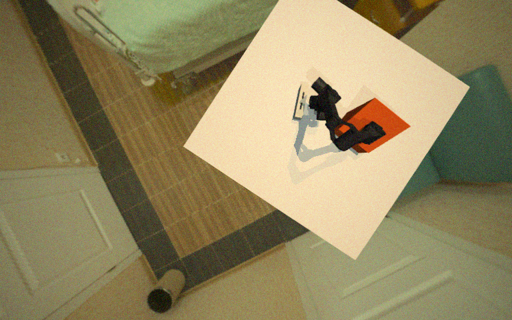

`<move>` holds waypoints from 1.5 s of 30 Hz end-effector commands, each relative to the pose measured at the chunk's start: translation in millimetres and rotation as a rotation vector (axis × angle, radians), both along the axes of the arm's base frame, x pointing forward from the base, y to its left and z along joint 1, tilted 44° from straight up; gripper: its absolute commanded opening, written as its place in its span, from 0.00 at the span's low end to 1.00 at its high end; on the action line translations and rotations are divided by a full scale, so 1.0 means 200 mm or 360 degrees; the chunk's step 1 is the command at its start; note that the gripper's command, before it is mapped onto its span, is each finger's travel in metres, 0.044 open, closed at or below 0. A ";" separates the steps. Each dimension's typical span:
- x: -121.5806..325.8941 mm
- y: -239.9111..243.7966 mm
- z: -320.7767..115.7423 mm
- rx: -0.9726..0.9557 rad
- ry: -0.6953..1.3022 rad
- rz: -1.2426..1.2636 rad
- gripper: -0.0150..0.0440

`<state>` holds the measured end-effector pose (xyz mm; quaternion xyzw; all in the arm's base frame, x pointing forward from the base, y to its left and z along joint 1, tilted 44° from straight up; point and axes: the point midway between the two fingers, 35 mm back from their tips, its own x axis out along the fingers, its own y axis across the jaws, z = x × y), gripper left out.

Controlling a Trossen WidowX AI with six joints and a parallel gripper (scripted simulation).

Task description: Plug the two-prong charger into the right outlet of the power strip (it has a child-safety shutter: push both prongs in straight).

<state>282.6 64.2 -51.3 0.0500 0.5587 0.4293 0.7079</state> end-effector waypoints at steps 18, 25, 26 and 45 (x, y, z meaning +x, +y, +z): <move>0.05 -0.09 -0.17 0.0028 0.0128 -0.0151 0.25; 0.08 -0.09 -0.16 0.0029 0.0131 -0.0155 0.25; 0.08 -0.09 -0.16 0.0029 0.0132 -0.0156 0.25; 0.19 -0.07 -0.15 0.0032 0.0145 -0.0172 0.25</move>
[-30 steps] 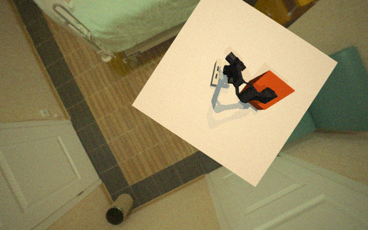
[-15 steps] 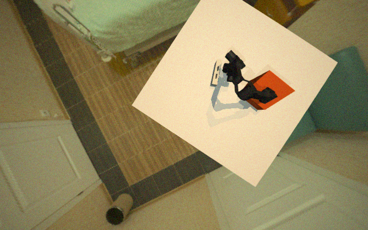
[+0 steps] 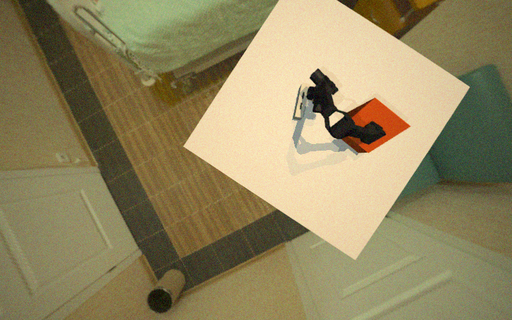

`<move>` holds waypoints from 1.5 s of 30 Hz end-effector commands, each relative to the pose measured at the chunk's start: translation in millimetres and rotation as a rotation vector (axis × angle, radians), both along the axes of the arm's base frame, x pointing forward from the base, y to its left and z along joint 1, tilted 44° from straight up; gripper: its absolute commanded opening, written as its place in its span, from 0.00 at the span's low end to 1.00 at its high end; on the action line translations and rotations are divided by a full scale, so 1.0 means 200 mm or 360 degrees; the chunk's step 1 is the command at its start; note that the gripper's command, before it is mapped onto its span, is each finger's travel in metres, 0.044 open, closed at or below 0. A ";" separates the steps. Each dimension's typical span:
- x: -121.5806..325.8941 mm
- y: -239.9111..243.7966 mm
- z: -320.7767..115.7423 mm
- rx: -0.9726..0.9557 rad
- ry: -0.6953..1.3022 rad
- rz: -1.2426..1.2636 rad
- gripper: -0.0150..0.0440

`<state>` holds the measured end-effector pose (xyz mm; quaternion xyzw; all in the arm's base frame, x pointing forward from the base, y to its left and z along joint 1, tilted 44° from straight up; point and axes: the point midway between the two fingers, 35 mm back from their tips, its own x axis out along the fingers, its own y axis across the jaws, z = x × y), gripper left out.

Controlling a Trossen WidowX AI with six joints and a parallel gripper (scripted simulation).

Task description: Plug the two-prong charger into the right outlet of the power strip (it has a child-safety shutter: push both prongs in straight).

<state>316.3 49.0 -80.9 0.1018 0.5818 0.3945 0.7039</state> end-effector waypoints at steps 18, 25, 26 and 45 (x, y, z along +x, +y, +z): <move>0.12 0.03 0.02 0.0012 0.0022 -0.0026 0.25; 0.12 0.03 0.02 0.0012 0.0022 -0.0026 0.25; 0.12 0.03 0.02 0.0012 0.0022 -0.0026 0.25; 0.13 0.03 0.02 0.0012 0.0021 -0.0026 0.25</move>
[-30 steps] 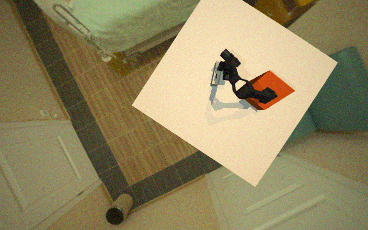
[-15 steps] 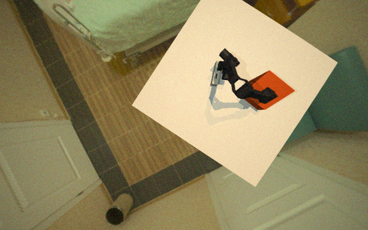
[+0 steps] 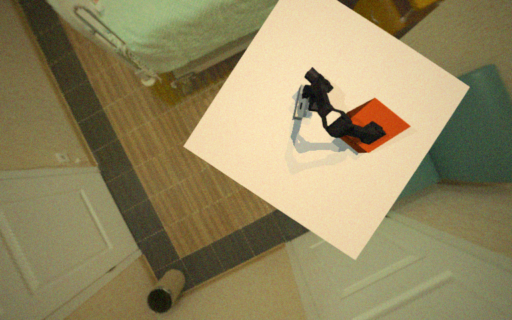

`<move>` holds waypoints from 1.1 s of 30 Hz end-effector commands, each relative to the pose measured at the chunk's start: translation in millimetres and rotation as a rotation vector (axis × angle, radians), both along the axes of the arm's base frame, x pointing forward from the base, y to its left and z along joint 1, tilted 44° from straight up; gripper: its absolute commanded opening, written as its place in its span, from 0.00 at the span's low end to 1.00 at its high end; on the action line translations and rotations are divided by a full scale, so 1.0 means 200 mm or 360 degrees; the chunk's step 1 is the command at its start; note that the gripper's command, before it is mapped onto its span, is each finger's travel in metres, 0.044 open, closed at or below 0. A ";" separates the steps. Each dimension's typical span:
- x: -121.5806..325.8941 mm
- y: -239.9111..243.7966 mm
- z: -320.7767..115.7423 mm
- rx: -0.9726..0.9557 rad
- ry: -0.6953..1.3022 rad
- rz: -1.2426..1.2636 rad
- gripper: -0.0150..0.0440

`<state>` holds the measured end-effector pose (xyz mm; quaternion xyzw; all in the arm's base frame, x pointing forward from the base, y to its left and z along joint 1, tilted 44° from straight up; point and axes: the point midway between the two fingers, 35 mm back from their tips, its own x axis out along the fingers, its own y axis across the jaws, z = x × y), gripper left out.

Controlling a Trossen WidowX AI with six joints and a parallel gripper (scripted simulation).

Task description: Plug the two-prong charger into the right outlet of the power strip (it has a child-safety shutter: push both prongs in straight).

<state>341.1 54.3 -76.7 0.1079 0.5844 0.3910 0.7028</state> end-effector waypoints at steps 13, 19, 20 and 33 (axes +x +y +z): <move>0.01 0.01 0.01 0.0007 0.0005 -0.0009 0.25; 0.02 0.01 0.01 0.0008 0.0005 -0.0009 0.25; 0.02 0.01 0.01 0.0008 0.0005 -0.0009 0.25; 0.03 0.01 0.01 0.0008 0.0005 -0.0009 0.25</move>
